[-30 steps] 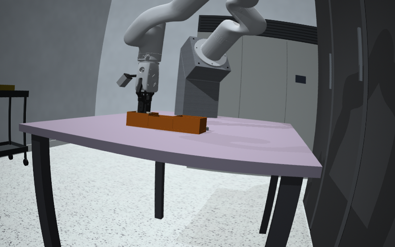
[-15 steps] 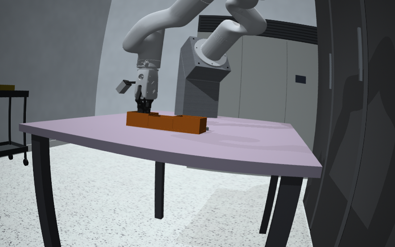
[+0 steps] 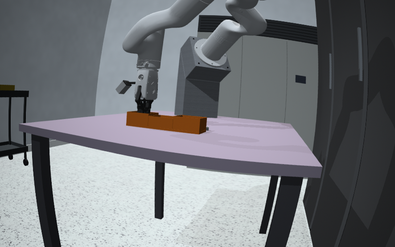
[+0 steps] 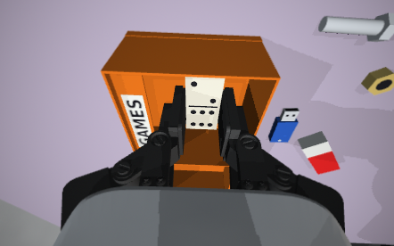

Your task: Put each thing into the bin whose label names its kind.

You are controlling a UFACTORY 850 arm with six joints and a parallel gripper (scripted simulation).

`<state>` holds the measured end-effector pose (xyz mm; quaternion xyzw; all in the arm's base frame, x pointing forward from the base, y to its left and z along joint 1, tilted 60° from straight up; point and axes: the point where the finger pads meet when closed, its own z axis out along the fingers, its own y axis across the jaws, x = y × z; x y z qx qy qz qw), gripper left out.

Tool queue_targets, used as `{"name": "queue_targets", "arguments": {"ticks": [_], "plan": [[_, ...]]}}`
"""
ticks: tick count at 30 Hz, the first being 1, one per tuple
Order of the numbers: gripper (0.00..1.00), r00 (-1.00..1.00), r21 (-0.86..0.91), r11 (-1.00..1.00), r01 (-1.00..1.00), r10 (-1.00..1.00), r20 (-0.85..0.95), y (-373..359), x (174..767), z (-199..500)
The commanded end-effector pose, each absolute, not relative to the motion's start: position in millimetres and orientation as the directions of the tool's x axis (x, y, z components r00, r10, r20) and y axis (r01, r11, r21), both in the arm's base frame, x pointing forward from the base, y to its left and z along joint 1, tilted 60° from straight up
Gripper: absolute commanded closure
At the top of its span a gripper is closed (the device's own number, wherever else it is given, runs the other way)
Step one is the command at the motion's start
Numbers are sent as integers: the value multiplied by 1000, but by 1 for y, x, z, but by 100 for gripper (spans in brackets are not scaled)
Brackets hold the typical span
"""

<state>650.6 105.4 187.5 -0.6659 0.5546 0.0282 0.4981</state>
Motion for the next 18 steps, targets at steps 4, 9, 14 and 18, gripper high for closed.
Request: {"name": "queue_targets", "arguments": {"ticks": [4,9,14,18], "plan": [[69,383,-633,112,-766,-711,-590,105,651,188],[69,383,-633,112,-766,-711,-590,105,651,188],[69,383,-633,112,-766,-711,-590,105,651,188],[69,383,-633,112,-766,-711,-590,101,648,191]]}}
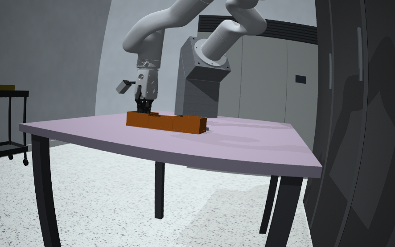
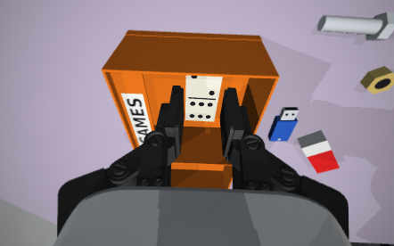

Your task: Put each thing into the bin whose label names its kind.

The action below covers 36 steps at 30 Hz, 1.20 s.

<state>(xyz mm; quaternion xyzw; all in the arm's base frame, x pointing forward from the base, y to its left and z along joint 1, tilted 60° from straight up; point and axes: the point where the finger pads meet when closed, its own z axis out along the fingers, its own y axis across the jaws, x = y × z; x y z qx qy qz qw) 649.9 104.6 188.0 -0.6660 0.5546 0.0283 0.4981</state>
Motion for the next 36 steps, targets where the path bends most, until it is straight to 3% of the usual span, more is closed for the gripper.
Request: {"name": "queue_targets", "arguments": {"ticks": [1,36], "plan": [[69,383,-633,112,-766,-711,-590,100,647,191],[71,344,-602,147,-785,-704,-621,67,620,207]]}}
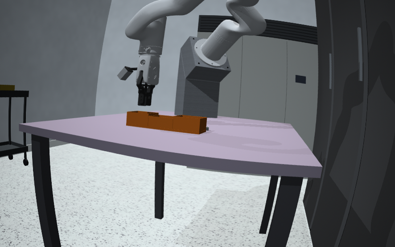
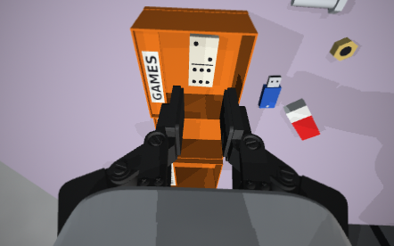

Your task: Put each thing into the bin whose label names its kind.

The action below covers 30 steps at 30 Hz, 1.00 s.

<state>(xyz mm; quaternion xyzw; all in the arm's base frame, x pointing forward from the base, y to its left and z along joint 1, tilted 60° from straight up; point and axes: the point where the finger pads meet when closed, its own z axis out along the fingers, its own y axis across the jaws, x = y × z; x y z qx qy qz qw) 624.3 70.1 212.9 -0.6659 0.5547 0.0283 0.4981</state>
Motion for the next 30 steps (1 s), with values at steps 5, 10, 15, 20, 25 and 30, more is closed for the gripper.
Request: {"name": "queue_targets", "arguments": {"ticks": [5,10,15,20,25,30], "plan": [[71,202,-485,268,-832,-668,-716,54,600,173],[71,76,-373,365,-853,-621,-780,46,588,152],[71,-35,-270,443,-855,-569,-822,38,576,133],[71,-155,-153,520,-841,-502,-851,38,576,133],[71,-244,-62,573,-817,-442,-863,38,576,133],[71,-360,63,634,-771,-351,-864,38,576,133]]}}
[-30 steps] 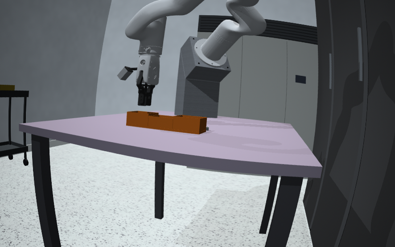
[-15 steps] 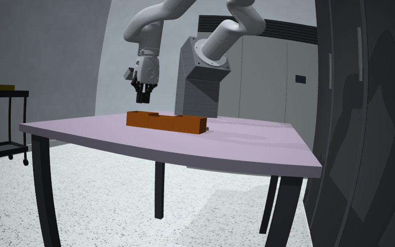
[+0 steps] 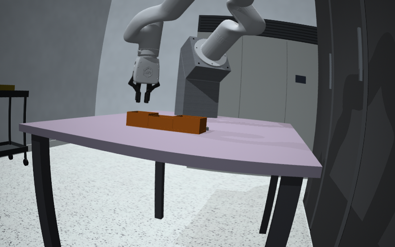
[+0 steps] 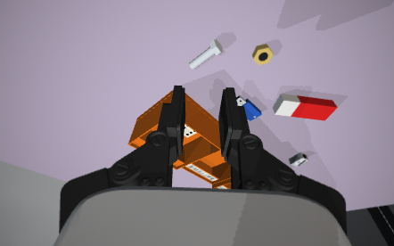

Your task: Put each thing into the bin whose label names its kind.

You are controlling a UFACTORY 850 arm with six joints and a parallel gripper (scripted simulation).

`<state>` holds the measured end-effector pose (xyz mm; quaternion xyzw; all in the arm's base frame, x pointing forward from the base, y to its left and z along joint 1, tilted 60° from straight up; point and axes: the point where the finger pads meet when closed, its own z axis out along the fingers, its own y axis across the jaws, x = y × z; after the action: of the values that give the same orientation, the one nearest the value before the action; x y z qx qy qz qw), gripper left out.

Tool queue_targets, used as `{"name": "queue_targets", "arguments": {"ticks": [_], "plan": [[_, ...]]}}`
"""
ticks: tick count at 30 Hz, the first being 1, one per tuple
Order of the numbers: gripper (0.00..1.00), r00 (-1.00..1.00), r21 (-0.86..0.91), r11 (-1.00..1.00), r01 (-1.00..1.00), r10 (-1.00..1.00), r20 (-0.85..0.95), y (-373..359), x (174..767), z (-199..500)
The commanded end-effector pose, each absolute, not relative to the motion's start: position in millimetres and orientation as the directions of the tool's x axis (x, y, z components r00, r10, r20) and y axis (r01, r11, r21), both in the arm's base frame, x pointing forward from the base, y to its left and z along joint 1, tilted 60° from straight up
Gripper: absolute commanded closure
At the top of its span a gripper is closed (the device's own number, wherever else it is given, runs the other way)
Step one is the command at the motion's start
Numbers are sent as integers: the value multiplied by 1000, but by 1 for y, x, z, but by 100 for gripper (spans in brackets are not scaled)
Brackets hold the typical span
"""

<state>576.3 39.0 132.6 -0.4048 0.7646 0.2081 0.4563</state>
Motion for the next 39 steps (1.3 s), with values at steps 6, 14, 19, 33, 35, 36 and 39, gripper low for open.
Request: {"name": "queue_targets", "arguments": {"ticks": [6,14,19,33,35,36,39], "plan": [[71,-478,200,685,-700,-243,-844,38,576,133],[71,-616,373,722,-583,-92,-783,38,576,133],[71,-683,466,726,-505,-6,-731,38,576,133],[71,-770,596,710,-375,119,-626,38,576,133],[71,-770,596,710,-375,119,-626,38,576,133],[71,-770,596,710,-375,119,-626,38,576,133],[71,-770,596,710,-375,119,-626,38,576,133]]}}
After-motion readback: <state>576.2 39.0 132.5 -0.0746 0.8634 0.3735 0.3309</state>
